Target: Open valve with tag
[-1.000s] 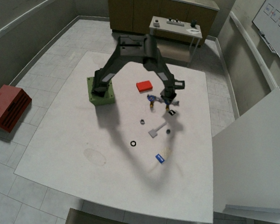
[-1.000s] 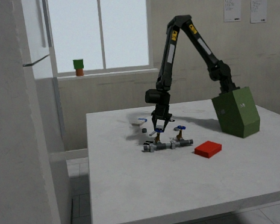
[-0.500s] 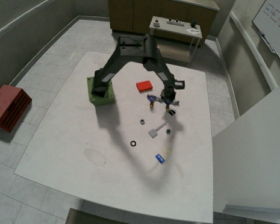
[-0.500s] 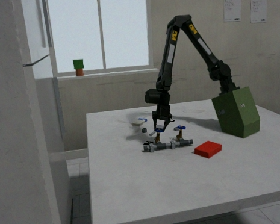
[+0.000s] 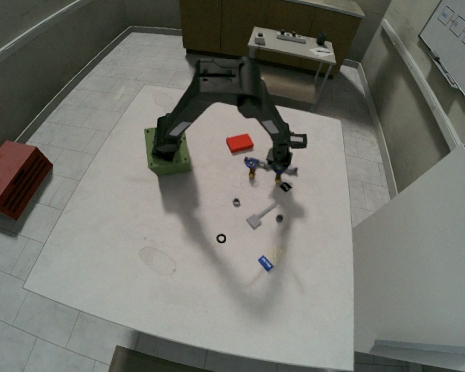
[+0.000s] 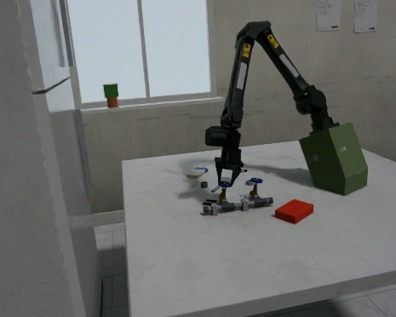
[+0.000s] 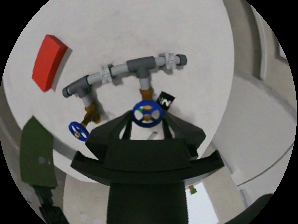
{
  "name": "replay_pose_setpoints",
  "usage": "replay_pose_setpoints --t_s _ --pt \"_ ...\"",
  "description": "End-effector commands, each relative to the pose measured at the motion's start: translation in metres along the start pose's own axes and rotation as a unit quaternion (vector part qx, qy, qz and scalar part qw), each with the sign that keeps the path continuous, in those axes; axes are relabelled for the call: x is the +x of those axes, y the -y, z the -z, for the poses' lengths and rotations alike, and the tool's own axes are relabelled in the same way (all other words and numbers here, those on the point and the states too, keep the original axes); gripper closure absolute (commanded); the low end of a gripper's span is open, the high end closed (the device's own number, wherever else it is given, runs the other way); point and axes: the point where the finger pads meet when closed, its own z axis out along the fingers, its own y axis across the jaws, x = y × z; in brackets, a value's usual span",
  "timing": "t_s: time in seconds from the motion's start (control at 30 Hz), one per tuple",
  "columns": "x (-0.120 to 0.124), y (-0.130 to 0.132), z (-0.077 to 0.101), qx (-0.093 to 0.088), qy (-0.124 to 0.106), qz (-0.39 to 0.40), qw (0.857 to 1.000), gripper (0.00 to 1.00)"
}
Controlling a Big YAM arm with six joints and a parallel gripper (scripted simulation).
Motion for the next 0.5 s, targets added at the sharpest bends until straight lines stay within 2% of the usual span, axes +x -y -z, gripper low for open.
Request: replay_pose_setpoints --t_s 0.0,0.13,0.17,0.47 --pt "-0.0017 0.0124 -0.0070 0.009 -0.002 0.038 0.999 1.00" --pt "-0.0017 0.0124 -0.0070 0.009 -0.002 0.038 0.999 1.00" --pt "-0.0017 0.0124 -0.0070 0.009 -0.002 0.038 0.999 0.00" --pt "-0.0020 0.0123 -0.0070 0.009 -0.001 0.038 0.999 0.00"
